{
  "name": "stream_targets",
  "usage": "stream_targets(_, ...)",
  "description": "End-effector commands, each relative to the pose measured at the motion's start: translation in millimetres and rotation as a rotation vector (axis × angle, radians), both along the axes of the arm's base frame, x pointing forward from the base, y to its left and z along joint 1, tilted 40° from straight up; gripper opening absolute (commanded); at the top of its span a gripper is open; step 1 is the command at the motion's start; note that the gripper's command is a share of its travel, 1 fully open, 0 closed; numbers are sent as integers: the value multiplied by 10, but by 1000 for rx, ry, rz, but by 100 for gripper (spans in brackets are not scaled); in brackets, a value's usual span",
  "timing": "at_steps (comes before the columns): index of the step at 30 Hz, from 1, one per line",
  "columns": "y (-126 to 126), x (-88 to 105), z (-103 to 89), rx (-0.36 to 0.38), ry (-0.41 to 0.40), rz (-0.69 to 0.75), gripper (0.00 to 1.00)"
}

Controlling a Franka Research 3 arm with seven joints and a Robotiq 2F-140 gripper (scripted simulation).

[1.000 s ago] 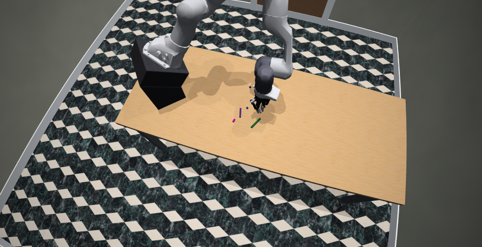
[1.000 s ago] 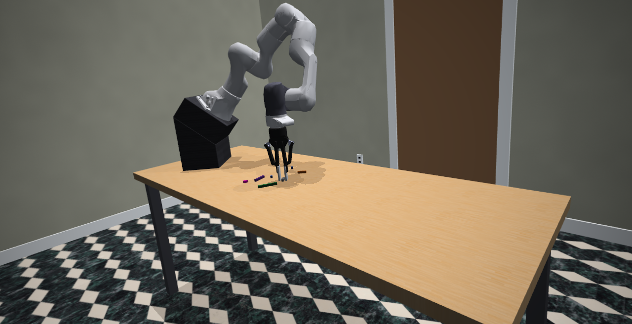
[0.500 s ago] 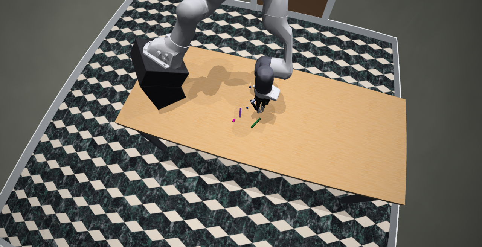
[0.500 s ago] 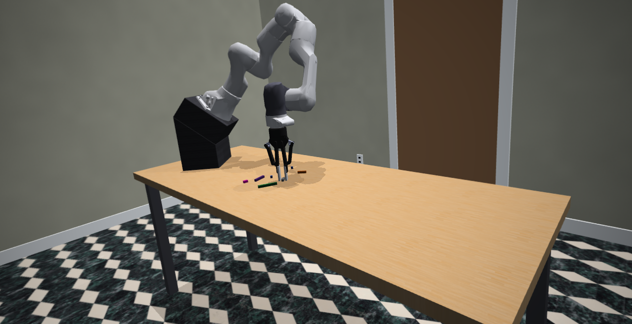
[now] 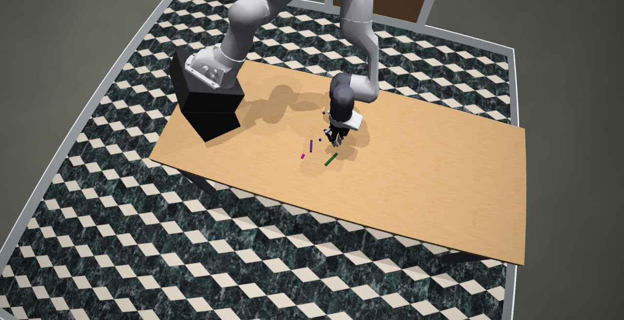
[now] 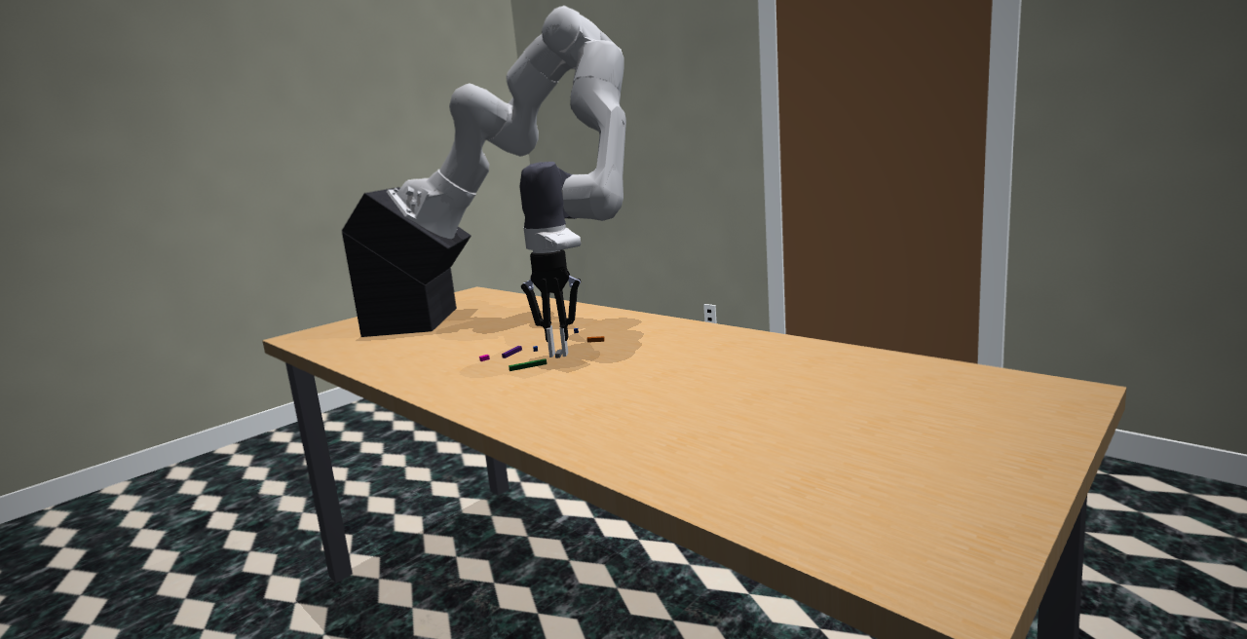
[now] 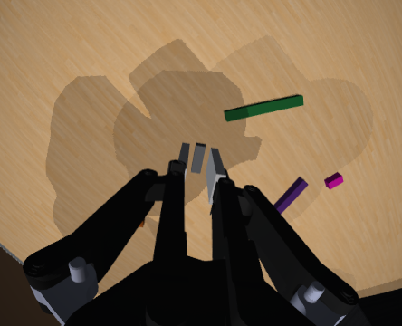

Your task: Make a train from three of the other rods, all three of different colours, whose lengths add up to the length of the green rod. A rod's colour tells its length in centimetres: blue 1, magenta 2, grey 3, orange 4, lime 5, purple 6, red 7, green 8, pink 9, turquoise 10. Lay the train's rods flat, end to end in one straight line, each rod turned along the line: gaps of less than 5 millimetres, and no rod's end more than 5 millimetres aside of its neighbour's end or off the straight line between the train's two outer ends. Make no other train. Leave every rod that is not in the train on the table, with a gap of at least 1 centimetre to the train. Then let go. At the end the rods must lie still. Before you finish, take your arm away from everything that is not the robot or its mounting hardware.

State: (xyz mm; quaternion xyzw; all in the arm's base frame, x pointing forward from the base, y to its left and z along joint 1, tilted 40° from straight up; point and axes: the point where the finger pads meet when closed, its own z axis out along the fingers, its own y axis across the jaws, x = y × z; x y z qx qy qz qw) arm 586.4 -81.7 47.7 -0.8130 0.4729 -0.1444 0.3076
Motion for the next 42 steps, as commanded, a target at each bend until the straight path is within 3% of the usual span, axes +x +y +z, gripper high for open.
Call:
stream_targets(1,7,16,3,-3,-3,1,15)
stream_targets(5,7,16,3,-3,-3,1,15)
stream_targets(6,7,16,3,-3,-3,1,3)
stream_targets(42,1,7,15,-3,-3,1,3)
